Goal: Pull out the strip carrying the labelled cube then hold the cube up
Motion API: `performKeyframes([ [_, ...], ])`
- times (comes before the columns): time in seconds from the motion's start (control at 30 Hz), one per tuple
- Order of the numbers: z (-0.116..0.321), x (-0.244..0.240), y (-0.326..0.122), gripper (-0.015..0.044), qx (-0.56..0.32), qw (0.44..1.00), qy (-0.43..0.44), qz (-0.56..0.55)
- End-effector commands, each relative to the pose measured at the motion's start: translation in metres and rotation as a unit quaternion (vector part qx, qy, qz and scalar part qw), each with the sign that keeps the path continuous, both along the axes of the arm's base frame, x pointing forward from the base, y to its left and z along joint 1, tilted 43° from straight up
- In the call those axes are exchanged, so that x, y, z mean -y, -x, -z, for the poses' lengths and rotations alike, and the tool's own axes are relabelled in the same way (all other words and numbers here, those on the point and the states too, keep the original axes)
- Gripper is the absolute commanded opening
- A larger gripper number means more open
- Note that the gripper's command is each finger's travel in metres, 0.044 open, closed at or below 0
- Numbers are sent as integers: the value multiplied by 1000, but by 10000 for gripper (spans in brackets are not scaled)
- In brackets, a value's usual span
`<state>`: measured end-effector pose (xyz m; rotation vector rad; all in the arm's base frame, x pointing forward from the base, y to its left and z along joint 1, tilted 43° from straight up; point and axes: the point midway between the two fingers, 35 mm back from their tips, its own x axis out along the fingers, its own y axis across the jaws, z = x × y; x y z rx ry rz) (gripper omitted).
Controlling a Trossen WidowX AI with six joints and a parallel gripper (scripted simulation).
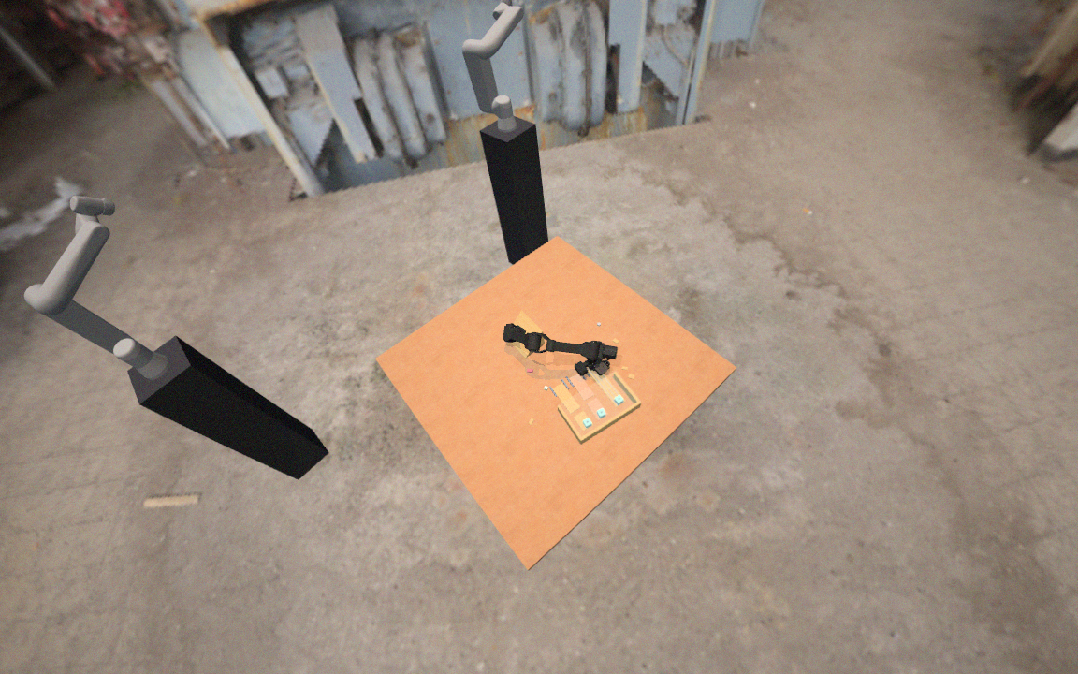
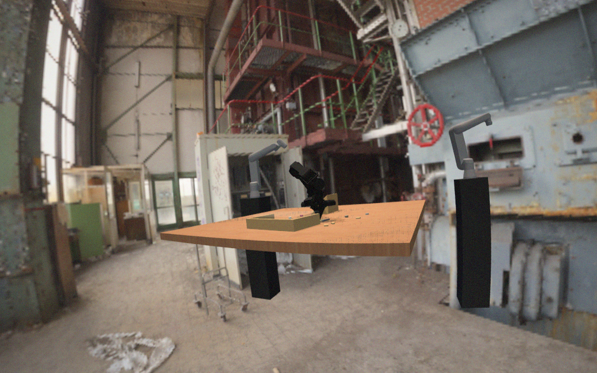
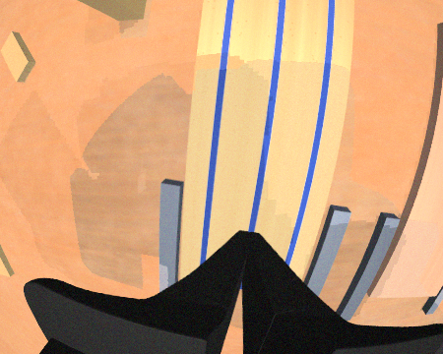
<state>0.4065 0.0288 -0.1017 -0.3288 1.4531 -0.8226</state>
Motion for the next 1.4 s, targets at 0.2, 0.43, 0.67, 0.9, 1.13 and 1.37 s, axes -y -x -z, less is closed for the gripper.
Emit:
performKeyframes([
  [0.2,6,-3,18,0,-6,1000,-1,4],
  [0.43,7,-6,28,0,-6,1000,-1,4],
  [0.67,9,-9,38,0,-6,1000,-1,4],
  [0.9,11,-12,49,0,-7,1000,-2,4],
  [1.13,13,-15,60,0,-7,1000,-2,4],
  [1.37,14,-18,70,0,-7,1000,-2,4],
])
